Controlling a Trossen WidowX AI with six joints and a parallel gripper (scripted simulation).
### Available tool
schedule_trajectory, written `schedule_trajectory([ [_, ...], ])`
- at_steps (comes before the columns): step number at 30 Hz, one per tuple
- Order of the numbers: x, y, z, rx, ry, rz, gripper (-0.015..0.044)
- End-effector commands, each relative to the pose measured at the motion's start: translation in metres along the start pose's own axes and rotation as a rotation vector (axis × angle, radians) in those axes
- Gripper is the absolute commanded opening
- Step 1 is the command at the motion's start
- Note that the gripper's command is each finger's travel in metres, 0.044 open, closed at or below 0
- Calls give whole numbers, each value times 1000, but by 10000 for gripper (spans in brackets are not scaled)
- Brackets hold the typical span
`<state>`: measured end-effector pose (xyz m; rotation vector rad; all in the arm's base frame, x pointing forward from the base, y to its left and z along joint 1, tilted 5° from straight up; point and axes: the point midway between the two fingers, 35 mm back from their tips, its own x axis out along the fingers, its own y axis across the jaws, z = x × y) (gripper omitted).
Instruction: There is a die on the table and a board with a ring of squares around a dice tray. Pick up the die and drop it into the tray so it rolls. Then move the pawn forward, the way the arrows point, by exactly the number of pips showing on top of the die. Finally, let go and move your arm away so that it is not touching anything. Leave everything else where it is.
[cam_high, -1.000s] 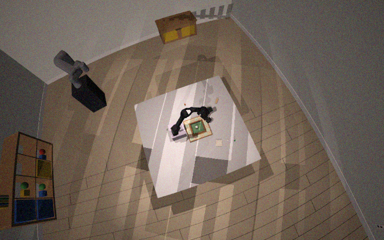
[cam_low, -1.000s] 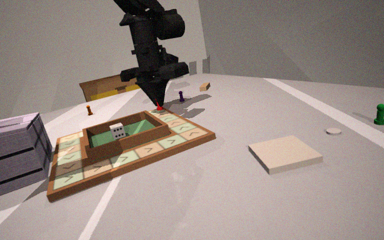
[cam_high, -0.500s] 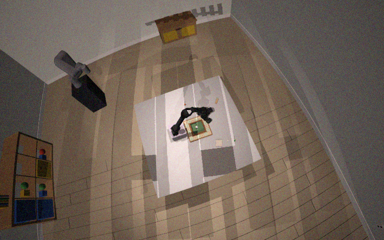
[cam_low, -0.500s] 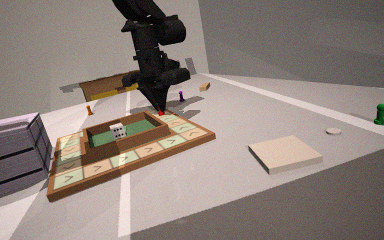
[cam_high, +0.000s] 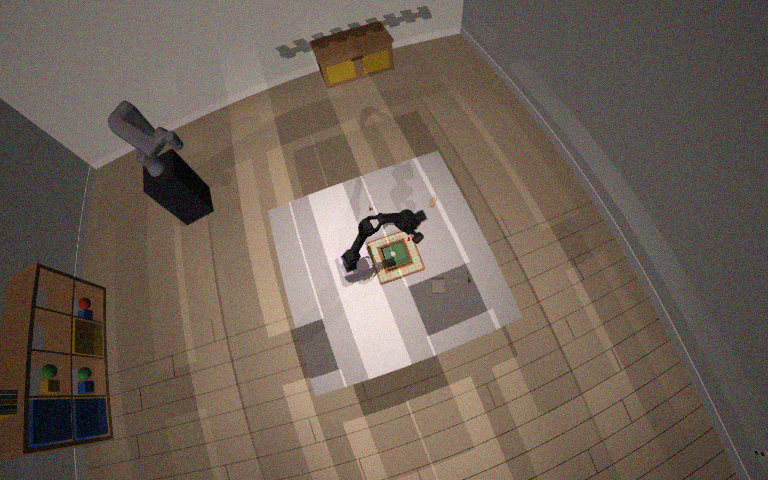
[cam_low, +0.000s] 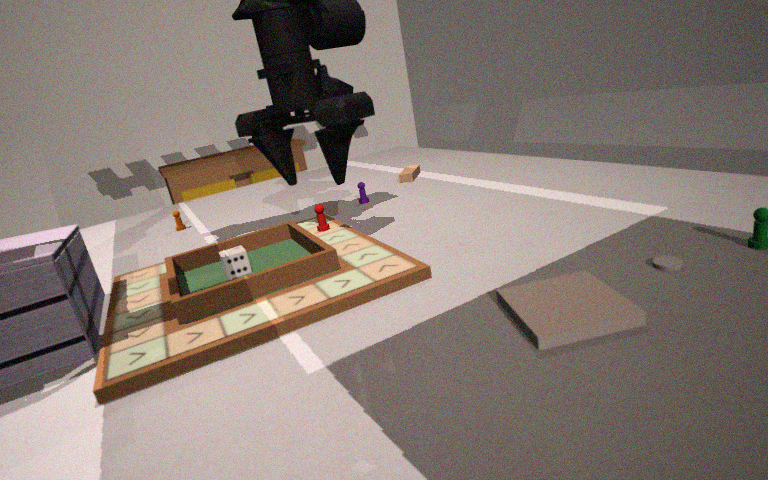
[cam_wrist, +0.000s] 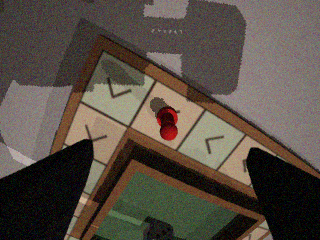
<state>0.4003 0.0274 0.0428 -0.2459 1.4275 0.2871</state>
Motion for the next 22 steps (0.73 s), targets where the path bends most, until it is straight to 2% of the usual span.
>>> schedule_trajectory([
  [1,-6,0,-3,5,12,-1,440],
  [9,-60,4,-83,167,18,-2,440],
  [15,-83,18,-154,301,23,-3,440],
  [16,-77,8,-114,229,4,-12,440],
  [22,-77,8,-114,229,4,-12,440],
])
